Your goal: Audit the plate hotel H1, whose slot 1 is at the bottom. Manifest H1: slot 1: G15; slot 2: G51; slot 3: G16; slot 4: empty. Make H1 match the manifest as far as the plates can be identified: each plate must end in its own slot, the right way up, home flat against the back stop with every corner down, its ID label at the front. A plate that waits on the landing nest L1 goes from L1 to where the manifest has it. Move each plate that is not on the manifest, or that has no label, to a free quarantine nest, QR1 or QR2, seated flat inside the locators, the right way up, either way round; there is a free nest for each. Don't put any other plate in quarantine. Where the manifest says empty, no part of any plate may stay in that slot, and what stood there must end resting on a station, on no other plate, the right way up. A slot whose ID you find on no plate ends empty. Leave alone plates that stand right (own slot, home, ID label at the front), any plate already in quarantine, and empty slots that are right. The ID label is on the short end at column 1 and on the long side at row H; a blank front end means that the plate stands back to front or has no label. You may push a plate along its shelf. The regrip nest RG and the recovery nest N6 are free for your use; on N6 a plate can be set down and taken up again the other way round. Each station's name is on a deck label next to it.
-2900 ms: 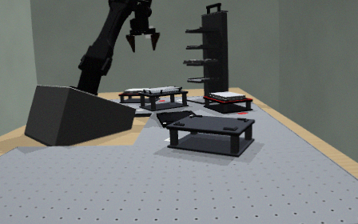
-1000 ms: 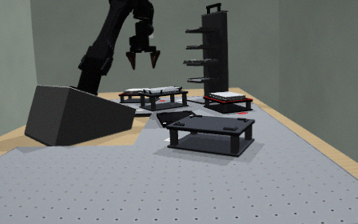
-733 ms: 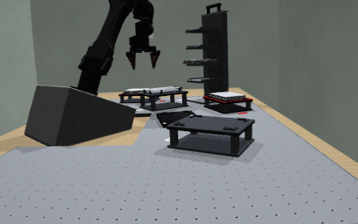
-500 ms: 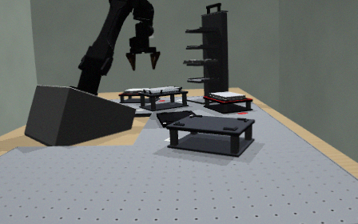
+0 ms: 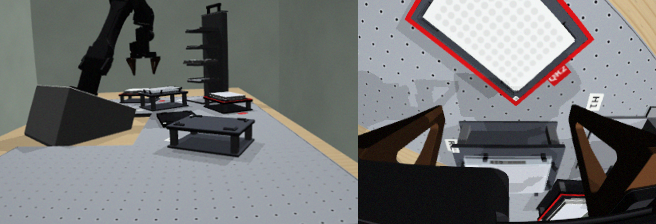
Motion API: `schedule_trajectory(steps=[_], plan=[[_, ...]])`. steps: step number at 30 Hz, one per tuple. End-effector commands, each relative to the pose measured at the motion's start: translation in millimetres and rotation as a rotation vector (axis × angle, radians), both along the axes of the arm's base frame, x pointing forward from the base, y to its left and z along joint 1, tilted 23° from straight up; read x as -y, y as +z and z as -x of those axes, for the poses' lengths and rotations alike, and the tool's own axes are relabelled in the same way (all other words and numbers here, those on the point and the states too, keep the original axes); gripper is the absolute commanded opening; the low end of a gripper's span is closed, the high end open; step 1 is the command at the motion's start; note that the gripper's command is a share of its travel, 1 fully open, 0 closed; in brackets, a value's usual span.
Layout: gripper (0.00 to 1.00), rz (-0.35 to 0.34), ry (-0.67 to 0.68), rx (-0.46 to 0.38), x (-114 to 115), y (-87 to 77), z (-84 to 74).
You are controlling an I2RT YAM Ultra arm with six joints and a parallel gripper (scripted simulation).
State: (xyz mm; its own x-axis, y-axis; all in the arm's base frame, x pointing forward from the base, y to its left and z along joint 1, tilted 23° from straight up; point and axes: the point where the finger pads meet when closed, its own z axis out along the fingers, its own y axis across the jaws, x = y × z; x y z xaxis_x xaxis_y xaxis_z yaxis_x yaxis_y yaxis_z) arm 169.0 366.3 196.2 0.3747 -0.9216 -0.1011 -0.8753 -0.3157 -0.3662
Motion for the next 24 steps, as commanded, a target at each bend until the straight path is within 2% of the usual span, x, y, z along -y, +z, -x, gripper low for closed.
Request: schedule_trajectory(steps=[1,12,24], plan=[[1.00,-0.026,0.004,0.007,-5.1,1.9,-0.9],[1.00,-0.026,0.004,0.007,-9.7,-14.9,-6.6],[1.00,-0.026,0.004,0.007,-10.1,-16.4,-7.1]])
